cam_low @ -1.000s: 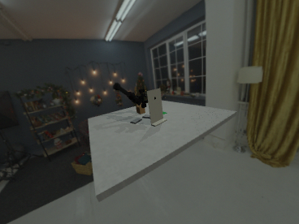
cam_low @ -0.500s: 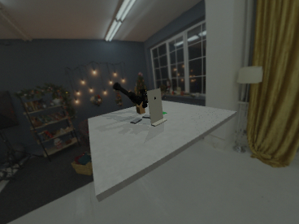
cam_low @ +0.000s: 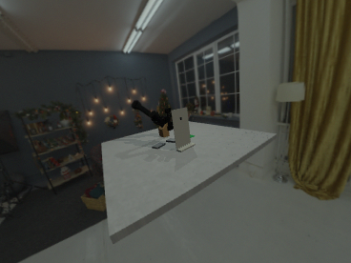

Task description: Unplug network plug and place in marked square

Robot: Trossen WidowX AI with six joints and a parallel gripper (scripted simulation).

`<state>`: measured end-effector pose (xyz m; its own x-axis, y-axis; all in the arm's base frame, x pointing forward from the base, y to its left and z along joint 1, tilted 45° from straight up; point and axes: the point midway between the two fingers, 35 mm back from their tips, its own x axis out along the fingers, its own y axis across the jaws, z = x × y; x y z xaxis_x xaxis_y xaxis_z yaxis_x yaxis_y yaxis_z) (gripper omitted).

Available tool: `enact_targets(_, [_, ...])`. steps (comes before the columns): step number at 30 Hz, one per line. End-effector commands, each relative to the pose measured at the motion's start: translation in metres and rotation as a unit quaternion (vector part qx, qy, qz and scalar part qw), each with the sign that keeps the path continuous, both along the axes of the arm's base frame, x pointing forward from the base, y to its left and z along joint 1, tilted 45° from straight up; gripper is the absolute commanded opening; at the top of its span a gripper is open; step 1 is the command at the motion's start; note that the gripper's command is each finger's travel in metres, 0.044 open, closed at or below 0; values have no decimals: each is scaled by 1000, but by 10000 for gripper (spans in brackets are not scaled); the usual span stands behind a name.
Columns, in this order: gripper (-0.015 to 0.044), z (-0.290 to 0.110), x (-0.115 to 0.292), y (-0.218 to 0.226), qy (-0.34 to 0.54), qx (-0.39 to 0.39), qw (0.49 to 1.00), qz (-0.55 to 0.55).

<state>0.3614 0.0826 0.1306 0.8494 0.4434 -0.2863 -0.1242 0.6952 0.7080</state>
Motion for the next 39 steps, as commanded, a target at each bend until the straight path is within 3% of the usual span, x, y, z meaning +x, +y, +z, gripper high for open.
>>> enact_targets(1, [156, 4, 7, 2, -5, 2, 1000, -2])
enact_targets(21, [156, 0, 20, 6, -6, 2, 1000, -2])
enact_targets(39, [36, 0, 20, 6, -6, 2, 1000, -2])
